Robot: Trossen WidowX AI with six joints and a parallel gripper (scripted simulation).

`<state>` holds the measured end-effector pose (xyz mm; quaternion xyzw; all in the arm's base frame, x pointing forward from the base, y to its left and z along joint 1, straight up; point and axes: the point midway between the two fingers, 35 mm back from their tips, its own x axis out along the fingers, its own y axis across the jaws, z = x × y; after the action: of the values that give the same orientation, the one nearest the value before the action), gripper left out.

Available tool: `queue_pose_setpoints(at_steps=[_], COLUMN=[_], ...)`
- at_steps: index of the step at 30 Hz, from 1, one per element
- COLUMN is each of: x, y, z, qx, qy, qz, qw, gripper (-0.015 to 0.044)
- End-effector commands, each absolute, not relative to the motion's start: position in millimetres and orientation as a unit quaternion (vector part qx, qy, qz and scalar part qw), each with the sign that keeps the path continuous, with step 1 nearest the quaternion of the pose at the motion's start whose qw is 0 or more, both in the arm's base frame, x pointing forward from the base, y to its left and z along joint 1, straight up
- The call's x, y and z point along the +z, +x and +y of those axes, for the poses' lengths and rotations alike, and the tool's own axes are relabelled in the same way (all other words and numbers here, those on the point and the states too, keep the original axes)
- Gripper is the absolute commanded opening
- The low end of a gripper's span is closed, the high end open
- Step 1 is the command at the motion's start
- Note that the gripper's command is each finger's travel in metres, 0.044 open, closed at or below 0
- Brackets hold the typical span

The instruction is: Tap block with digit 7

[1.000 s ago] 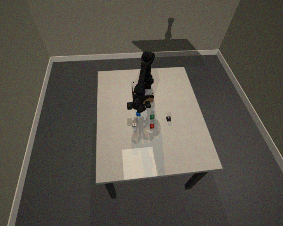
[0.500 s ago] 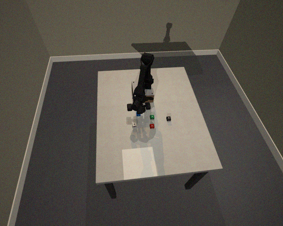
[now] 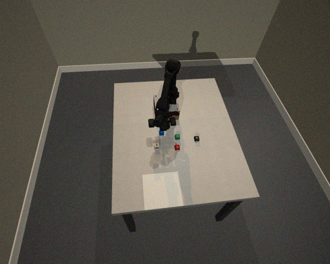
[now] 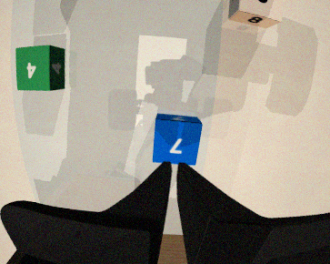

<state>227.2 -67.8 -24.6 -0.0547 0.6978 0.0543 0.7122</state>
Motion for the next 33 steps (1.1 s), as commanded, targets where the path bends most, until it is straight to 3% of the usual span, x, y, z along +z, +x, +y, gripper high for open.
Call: queue_pose_setpoints(at_steps=[1, 14, 26, 33], x=[-18, 16, 59, 66], y=[231, 270, 227, 210], z=[-65, 56, 213, 237], qx=[0.052, 0.062, 0.063, 0.063], qy=[-0.057, -0.048, -0.045, -0.045], qz=[0.695, 0.686, 0.695, 0.696], qw=[0.715, 0.723, 0.715, 0.714], gripper=[0.0072, 0.04, 0.04, 0.04])
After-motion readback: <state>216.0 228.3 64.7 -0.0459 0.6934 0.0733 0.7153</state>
